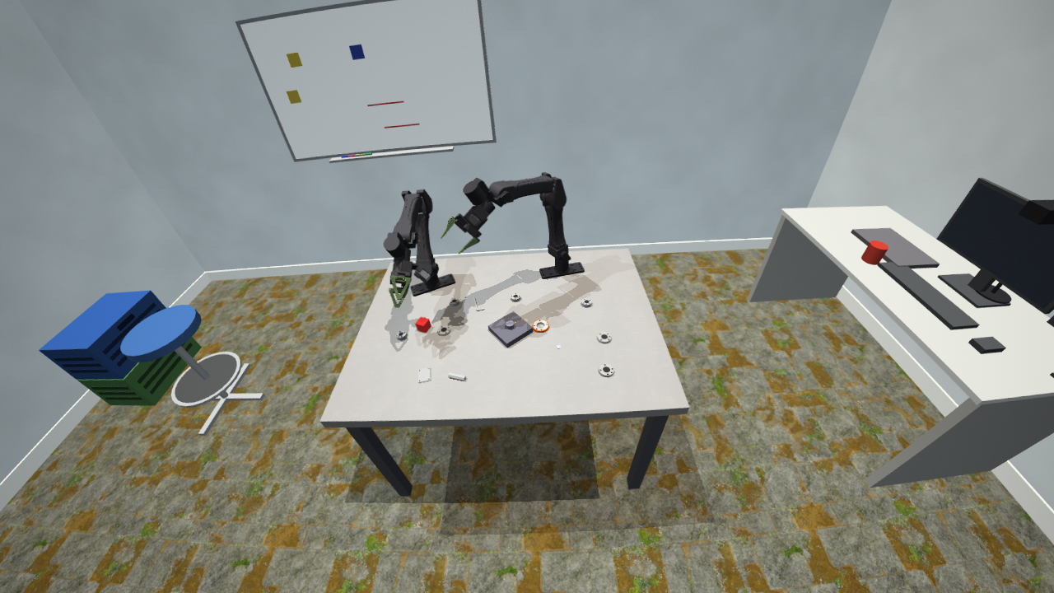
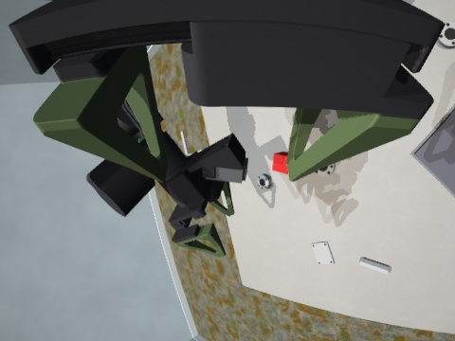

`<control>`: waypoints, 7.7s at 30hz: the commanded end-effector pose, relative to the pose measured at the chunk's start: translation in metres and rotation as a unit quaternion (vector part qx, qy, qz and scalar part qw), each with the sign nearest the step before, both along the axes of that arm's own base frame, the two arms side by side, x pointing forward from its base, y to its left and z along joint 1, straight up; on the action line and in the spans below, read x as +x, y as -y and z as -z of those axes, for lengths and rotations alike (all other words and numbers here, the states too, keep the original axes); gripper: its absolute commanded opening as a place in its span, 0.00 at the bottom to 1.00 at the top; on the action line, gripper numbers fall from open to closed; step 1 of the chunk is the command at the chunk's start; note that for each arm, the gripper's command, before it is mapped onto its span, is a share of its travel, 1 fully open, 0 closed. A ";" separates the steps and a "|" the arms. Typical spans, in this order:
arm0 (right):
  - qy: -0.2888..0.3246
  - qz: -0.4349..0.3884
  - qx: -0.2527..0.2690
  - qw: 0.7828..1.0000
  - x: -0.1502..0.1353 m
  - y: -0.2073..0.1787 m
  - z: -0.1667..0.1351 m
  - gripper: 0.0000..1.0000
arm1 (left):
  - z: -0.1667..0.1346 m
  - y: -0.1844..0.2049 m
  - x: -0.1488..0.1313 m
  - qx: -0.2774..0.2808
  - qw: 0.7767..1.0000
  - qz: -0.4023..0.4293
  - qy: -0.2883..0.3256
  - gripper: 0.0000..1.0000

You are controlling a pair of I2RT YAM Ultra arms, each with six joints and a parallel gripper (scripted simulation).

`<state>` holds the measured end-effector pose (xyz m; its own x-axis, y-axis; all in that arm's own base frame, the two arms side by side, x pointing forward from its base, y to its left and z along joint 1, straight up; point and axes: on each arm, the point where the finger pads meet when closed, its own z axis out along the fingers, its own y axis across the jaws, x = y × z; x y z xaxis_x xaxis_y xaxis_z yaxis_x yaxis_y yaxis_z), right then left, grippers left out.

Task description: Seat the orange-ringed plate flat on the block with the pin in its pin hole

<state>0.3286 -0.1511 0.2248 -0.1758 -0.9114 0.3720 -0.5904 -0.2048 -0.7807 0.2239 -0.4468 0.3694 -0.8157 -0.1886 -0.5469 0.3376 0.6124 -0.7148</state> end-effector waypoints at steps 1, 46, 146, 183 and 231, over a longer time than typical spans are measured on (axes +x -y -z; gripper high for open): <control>0.056 0.001 0.009 0.998 0.009 -0.007 -0.034 1.00 | 0.033 -0.006 0.013 0.059 0.998 -0.001 0.010 0.80; 0.338 0.105 0.677 0.645 0.055 -0.126 -0.171 1.00 | 0.269 -0.214 0.101 0.629 0.533 0.541 0.165 0.80; 0.320 0.093 0.769 0.546 0.046 -0.152 -0.199 1.00 | 0.320 -0.265 0.108 0.606 0.434 0.651 0.144 0.00; 0.320 0.093 0.769 0.546 0.046 -0.152 -0.199 1.00 | 0.269 -0.265 0.107 0.611 0.437 0.644 0.147 0.00; 0.320 0.093 0.769 0.546 0.046 -0.152 -0.199 1.00 | 0.280 -0.202 0.103 0.467 0.852 0.104 -0.212 0.00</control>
